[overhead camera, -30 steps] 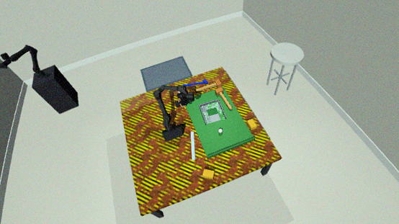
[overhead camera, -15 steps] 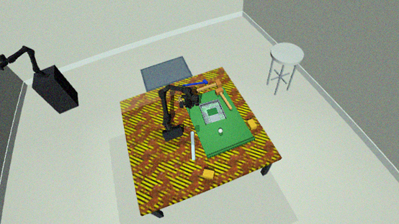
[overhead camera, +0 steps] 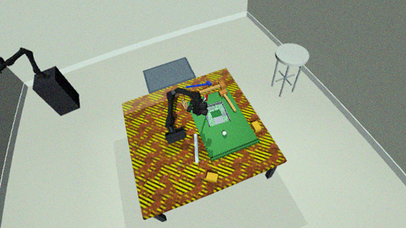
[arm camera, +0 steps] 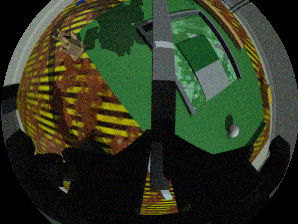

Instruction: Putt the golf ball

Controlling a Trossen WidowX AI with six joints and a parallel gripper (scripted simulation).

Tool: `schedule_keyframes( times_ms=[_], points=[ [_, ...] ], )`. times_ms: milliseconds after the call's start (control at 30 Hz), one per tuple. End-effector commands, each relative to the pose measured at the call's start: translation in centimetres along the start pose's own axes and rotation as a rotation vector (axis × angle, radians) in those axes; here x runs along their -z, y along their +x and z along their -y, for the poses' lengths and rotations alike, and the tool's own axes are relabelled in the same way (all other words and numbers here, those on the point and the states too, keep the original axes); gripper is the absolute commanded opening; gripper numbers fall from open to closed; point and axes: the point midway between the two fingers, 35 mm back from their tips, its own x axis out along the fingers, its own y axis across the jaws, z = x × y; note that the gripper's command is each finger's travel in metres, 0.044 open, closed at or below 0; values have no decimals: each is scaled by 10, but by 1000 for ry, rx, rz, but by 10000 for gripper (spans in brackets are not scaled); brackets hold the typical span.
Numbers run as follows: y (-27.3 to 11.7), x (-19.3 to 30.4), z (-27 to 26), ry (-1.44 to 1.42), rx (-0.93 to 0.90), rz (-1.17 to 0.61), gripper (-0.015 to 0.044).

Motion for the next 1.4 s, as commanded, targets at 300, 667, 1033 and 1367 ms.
schedule_keyframes(
  times_ms=[300, 667, 1033, 1367],
  points=[
    [-16, 70, 56, 362, 30, -40, 0],
    [-20, 137, 86, 648, 38, -69, 0],
    [-16, 209, 105, 931, 39, -93, 0],
    [-13, 219, 107, 969, 39, -96, 0]
  ],
)
